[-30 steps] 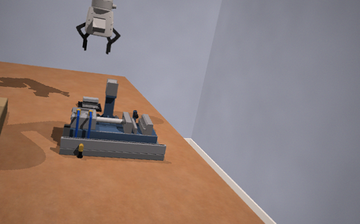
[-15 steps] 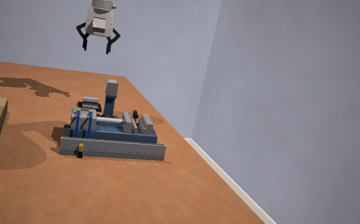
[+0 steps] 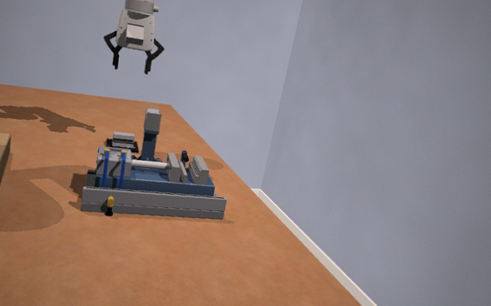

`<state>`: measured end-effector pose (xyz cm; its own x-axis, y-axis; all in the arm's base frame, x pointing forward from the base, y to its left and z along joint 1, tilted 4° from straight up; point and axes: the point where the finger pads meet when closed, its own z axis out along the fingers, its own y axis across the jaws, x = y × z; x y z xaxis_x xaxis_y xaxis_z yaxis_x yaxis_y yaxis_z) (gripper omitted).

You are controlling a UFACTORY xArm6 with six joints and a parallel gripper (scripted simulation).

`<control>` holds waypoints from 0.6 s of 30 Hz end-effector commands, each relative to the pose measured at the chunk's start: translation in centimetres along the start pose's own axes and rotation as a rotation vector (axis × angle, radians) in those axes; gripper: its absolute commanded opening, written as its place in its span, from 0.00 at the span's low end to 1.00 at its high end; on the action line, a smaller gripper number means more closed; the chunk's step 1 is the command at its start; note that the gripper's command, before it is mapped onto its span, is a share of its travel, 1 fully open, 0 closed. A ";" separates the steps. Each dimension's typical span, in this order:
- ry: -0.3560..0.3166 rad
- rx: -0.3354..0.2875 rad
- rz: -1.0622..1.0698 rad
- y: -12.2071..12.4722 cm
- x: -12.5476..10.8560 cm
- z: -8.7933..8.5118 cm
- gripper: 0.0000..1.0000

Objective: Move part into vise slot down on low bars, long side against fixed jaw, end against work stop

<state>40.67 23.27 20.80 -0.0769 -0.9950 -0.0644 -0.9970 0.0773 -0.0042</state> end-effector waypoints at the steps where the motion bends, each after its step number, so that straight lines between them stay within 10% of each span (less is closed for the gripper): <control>1: -0.003 0.004 0.000 -0.1 -0.1 -0.1 0.89; 18: -0.004 0.005 0.002 -0.1 -0.1 0.8 0.89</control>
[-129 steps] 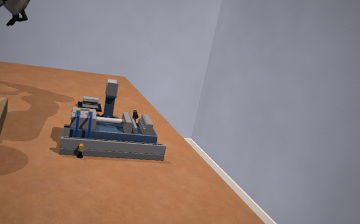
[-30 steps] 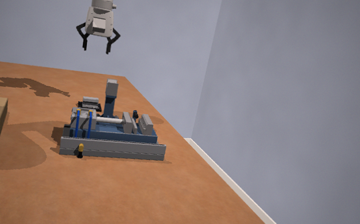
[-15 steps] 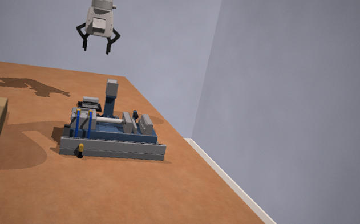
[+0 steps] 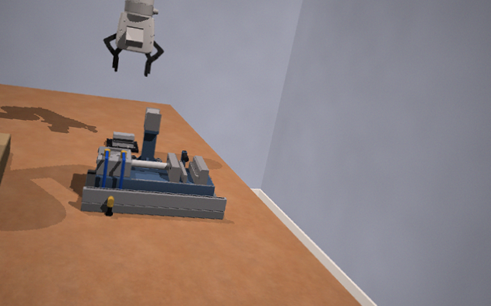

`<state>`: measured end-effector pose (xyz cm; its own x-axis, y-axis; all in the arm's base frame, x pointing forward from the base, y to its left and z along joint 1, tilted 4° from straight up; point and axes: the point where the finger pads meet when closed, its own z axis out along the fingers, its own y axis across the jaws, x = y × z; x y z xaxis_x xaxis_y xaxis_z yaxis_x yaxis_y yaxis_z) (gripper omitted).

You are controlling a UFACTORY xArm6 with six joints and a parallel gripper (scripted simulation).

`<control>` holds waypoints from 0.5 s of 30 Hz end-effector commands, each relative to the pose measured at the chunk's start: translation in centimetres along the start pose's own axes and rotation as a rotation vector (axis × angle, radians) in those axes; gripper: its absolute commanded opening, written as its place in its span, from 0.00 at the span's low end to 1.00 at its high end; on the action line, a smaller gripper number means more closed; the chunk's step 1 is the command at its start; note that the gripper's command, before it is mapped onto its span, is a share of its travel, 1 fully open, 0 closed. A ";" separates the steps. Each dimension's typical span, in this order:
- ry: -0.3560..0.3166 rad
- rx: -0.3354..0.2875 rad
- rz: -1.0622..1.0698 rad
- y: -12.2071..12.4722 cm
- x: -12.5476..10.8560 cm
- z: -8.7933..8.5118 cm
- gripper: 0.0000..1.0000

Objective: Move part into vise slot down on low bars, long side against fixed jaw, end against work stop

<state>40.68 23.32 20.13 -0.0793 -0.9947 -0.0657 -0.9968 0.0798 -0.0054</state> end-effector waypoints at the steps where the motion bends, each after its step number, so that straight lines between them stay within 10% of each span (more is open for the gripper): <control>1: -0.002 0.004 0.000 -0.1 -0.1 0.2 0.89; 15: -0.002 0.004 0.000 -0.1 -0.1 1.8 0.89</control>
<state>40.70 23.42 18.61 -0.0793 -0.9947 -0.0657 -0.9968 0.0798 -0.0054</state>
